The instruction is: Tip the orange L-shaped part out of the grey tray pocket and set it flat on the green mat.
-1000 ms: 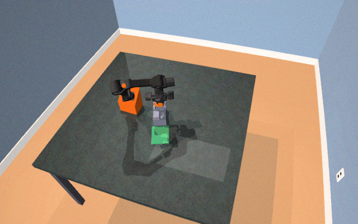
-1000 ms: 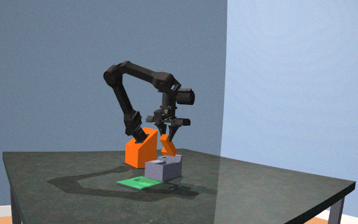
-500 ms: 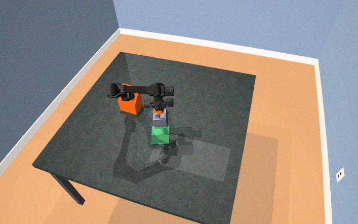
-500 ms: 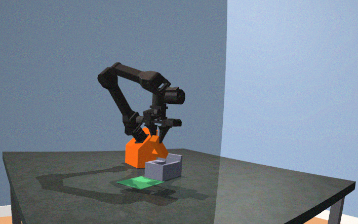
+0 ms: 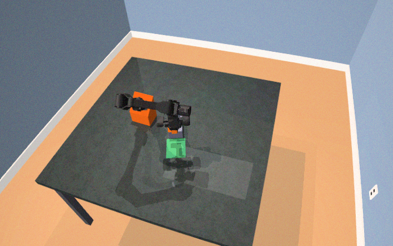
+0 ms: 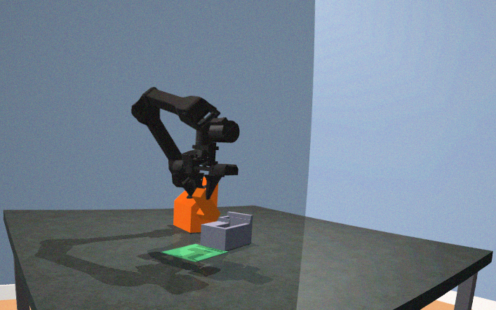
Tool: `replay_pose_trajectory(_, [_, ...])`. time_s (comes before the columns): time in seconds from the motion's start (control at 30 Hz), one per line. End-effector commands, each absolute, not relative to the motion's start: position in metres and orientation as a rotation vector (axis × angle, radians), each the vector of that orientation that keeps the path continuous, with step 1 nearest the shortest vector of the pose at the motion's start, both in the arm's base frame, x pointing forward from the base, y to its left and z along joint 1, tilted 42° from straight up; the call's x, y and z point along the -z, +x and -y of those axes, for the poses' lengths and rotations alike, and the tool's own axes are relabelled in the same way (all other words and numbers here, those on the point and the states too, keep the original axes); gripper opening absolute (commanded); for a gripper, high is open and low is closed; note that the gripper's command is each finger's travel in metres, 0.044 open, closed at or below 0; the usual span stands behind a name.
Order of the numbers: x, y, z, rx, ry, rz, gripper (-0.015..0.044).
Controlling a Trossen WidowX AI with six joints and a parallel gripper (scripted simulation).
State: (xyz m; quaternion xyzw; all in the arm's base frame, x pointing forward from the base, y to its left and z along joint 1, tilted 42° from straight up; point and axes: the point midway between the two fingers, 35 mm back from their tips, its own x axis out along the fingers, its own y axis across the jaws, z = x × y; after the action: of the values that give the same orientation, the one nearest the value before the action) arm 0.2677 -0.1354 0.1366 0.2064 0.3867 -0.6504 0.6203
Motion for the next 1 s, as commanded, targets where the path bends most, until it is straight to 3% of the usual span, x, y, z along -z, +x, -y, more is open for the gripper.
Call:
replay_pose_trajectory(0.0, [-0.149, 0.269, 0.148, 1.494, 0.472, -0.884, 0.0000])
replay_pose_trajectory(0.97, [-0.139, 0.267, 0.182, 1.495, 0.470, -0.880, 0.0000])
